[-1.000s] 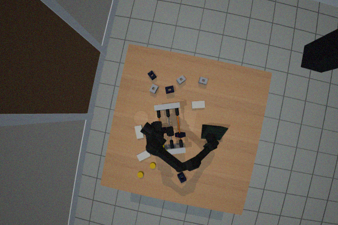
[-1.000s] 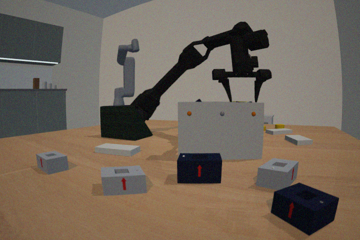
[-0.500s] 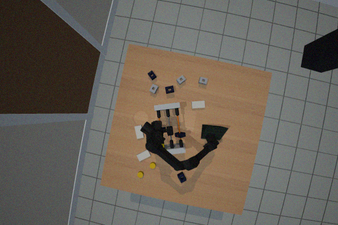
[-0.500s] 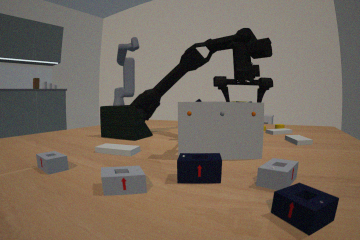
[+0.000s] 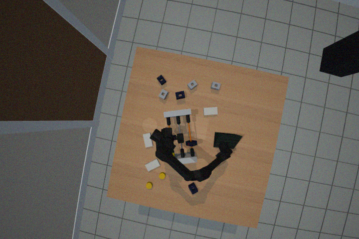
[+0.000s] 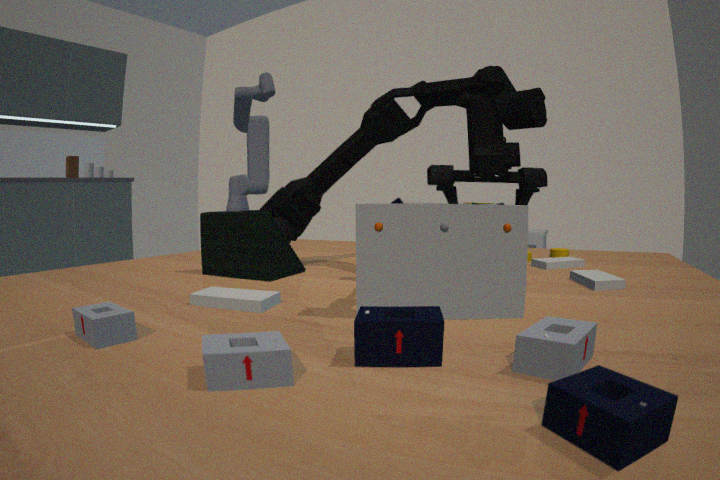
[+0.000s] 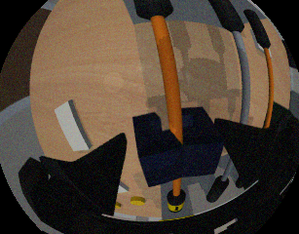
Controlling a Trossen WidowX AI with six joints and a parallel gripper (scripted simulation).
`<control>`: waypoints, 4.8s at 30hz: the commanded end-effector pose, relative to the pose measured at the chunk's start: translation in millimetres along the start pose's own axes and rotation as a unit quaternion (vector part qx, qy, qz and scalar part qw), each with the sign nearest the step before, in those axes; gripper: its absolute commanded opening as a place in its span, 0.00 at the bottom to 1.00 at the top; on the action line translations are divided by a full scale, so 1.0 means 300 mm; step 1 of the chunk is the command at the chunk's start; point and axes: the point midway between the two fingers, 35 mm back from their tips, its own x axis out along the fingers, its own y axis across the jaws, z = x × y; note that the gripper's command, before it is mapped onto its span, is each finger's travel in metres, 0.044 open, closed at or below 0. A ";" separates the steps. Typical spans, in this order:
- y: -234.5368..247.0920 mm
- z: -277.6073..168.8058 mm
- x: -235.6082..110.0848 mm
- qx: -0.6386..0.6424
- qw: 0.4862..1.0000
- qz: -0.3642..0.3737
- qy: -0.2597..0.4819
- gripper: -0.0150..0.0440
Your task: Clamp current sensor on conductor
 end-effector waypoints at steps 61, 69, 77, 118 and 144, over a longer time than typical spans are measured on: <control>0.000 -0.001 0.036 0.000 1.000 0.000 0.000 0.25; 0.000 -0.001 0.036 0.000 1.000 0.000 0.000 0.25; 0.000 -0.001 0.036 0.000 1.000 0.000 0.000 0.25; 0.000 0.000 -0.013 0.002 0.992 0.130 0.002 0.25; -0.001 0.000 0.000 0.000 0.992 0.123 0.001 0.79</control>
